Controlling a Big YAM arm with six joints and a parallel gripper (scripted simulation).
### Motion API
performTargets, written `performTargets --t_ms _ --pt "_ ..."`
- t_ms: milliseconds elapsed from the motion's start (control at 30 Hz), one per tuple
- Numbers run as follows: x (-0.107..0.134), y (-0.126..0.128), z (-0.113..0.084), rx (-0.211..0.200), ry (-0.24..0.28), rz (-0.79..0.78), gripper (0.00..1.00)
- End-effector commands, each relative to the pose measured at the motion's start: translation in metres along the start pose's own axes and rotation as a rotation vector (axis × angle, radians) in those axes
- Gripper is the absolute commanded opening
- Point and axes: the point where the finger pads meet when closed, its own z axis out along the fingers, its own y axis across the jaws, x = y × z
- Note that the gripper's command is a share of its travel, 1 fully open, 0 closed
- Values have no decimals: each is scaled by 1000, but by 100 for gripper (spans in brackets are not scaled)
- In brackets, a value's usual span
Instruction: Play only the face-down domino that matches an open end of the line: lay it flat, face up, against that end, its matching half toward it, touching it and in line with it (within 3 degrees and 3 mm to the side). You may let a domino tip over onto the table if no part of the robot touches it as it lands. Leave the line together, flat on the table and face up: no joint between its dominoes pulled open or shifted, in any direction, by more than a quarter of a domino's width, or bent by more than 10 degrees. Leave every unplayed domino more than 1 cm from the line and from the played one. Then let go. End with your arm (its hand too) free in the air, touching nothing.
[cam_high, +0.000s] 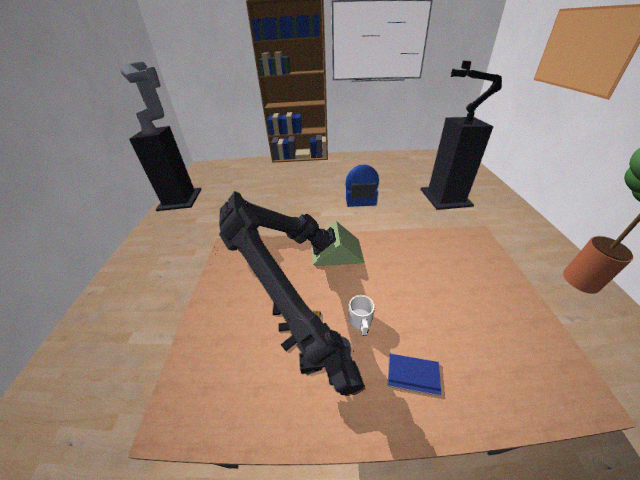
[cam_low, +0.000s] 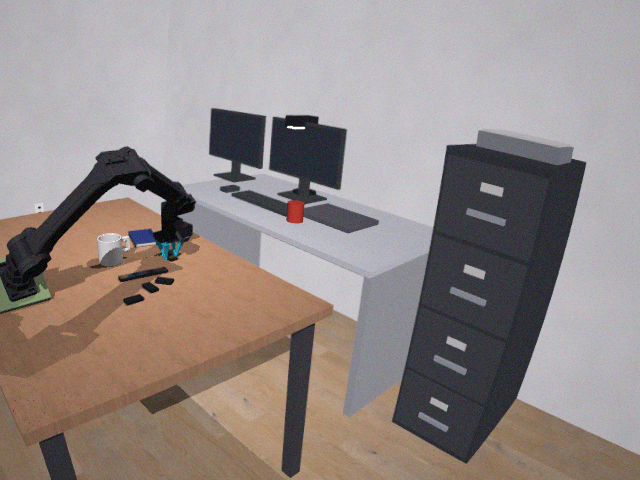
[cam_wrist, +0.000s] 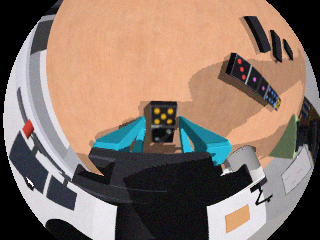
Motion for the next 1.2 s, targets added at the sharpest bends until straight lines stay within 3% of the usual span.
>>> performTargets --t_ms 0,1167 --pt "1 1 -5 -7 1 -3 44" --pt "2 0 -5 -7 1 -6 44"
